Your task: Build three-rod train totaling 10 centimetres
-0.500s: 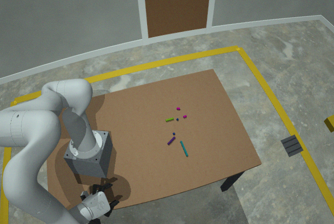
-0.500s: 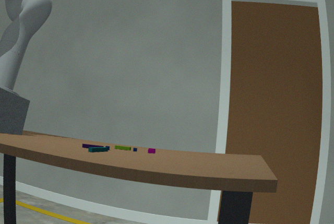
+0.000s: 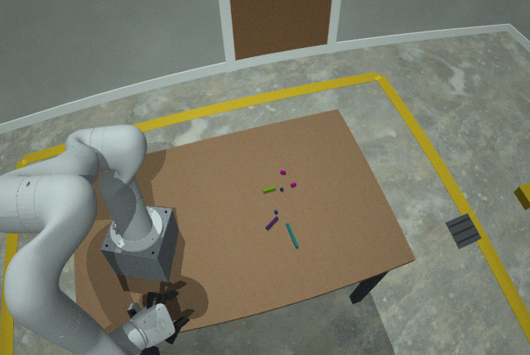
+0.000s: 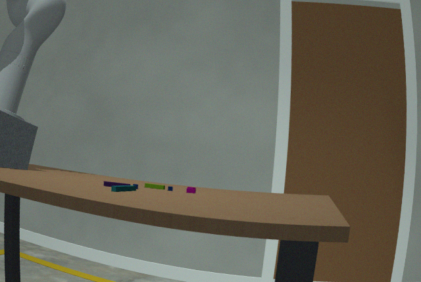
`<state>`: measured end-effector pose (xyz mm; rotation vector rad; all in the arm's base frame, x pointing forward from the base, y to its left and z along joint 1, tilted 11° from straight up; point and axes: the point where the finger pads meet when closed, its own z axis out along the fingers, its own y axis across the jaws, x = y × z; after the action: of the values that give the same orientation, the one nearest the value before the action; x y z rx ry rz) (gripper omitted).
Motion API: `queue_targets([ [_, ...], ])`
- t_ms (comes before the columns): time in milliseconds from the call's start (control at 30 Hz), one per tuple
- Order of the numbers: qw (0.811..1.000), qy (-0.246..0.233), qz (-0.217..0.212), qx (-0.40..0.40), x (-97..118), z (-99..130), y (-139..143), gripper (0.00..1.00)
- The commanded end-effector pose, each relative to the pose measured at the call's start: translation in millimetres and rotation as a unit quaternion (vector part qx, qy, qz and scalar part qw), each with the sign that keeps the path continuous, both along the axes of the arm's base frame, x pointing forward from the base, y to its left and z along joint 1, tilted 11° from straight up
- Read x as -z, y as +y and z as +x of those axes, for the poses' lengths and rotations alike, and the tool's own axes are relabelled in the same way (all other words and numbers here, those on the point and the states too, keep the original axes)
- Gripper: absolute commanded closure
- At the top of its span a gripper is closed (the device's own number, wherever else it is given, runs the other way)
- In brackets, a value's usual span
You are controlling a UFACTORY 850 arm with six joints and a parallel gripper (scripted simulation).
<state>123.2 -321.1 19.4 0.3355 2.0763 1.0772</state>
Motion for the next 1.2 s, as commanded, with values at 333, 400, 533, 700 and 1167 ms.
queue_targets([
  [333, 0.994, -0.006, -0.076, -0.075, 11.3, 44.9, 4.0, 0.0],
  [400, 0.991, -0.008, -0.095, -0.095, 14.2, 56.4, 6.1, 0.0],
  [533, 0.979, -0.017, -0.143, -0.147, 21.1, 85.7, 13.0, 0.0],
  [700, 0.96, -0.028, -0.19, -0.202, 27.7, 115.8, 22.6, 0.0],
  [1167, 0.881, -0.073, -0.308, -0.352, 42.5, 194.4, 61.7, 0.0],
])
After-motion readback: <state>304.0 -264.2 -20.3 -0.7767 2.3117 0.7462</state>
